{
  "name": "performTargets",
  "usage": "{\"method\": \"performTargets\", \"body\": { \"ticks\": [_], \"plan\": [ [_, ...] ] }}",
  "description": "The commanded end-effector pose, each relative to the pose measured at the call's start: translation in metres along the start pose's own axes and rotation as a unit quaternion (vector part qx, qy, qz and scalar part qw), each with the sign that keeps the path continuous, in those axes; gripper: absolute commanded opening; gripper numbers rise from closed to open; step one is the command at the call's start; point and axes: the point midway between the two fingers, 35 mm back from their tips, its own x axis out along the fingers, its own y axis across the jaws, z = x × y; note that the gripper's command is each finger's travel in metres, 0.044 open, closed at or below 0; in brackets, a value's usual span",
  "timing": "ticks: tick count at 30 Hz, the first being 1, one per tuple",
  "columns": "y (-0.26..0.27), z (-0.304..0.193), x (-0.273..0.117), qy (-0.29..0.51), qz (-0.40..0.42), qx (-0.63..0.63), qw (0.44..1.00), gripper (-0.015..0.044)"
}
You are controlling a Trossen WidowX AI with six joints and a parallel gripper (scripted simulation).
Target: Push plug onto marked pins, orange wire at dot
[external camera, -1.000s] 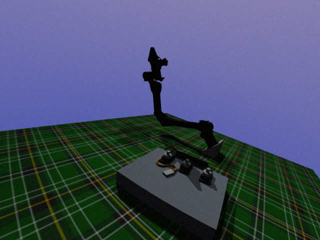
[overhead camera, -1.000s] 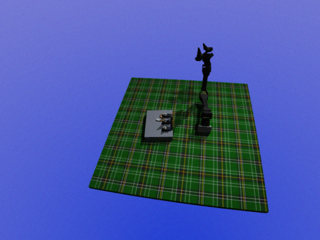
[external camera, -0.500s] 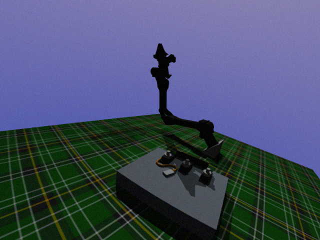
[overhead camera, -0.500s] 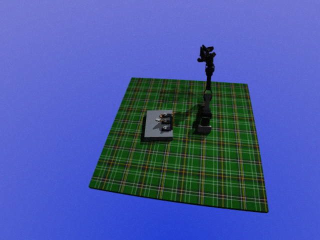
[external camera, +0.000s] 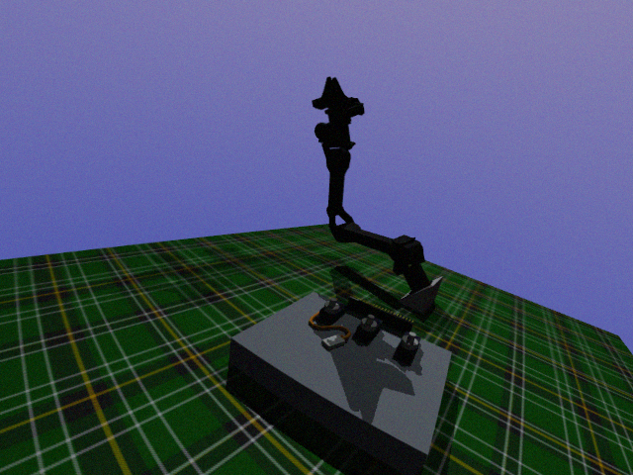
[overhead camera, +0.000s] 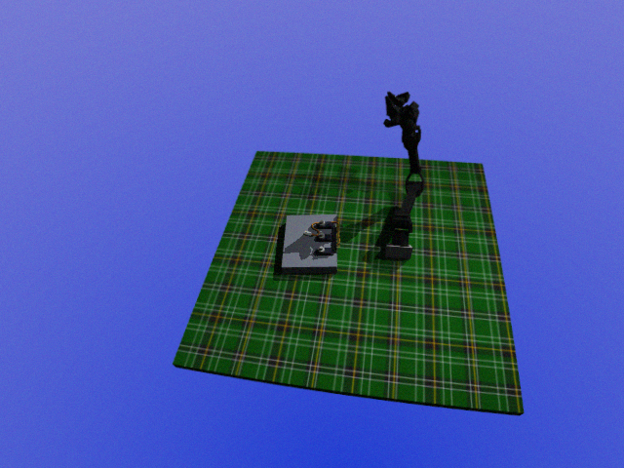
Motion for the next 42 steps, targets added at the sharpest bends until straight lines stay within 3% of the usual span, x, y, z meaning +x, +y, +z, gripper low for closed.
{"method": "performTargets", "body": {
  "ticks": [1, 23, 42],
  "plan": [
    [0.023, -0.003, 0.008, 0.016, 0.015, 0.032, 0.999, 0.0115],
    [0.13, -0.062, 0.025, 0.14, 0.054, 0.216, 0.965, 0.0115],
    [0.209, -0.15, -0.001, 0.272, 0.029, 0.385, 0.881, 0.0115]
  ]
}}
